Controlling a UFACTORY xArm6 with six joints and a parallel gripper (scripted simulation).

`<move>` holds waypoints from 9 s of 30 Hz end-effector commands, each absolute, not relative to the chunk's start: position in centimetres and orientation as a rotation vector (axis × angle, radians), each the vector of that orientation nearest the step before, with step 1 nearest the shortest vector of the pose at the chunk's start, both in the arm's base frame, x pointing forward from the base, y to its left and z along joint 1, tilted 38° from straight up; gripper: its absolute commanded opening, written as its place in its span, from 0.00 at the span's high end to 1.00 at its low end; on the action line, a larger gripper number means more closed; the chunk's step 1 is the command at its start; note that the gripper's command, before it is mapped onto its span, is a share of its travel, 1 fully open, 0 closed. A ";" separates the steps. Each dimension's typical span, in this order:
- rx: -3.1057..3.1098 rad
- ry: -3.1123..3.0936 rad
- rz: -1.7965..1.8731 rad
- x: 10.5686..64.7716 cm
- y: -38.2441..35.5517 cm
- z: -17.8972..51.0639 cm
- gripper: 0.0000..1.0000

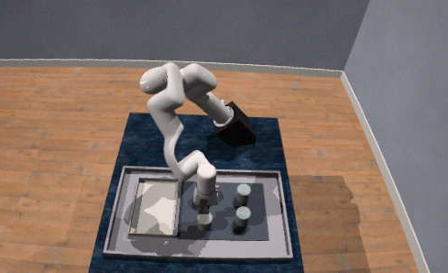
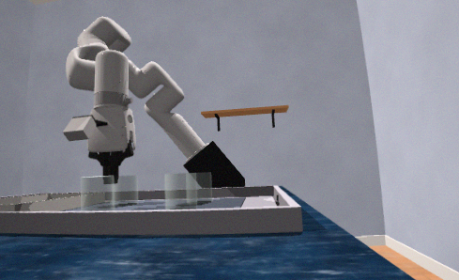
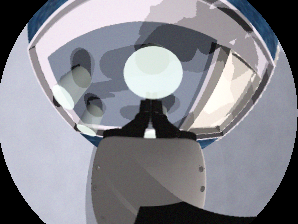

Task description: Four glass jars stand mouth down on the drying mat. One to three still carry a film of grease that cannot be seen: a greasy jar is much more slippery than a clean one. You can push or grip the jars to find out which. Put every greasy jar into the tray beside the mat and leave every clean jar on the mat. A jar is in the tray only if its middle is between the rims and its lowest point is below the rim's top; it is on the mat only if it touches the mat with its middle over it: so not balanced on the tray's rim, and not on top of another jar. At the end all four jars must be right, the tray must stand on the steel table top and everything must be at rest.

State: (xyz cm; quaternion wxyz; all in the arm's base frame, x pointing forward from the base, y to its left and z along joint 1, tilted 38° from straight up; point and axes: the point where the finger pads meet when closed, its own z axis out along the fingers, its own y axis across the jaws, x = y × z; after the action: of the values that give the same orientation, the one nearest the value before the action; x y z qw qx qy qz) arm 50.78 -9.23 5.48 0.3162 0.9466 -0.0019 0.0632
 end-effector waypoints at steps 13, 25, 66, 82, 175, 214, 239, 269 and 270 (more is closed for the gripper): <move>2.493 -0.005 0.172 51.1 -9.1 5.8 1.00; 2.493 -0.005 0.172 51.2 -9.0 5.9 1.00; 2.493 -0.005 0.172 51.7 -8.7 6.3 1.00; 2.493 -0.005 0.172 49.2 -9.3 5.3 1.00; 2.493 -0.005 0.172 47.9 -2.1 9.4 1.00; 2.493 -0.005 0.172 47.2 4.8 -4.4 1.00; 2.493 -0.005 0.172 47.4 4.2 -5.1 1.00; 2.493 -0.005 0.172 47.8 4.2 -5.1 1.00; 2.493 -0.005 0.172 47.8 4.2 -5.1 1.00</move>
State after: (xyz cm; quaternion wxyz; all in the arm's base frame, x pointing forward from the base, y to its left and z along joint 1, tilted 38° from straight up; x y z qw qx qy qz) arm 47.63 4.12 -5.20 0.3167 0.9464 -0.0019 0.0635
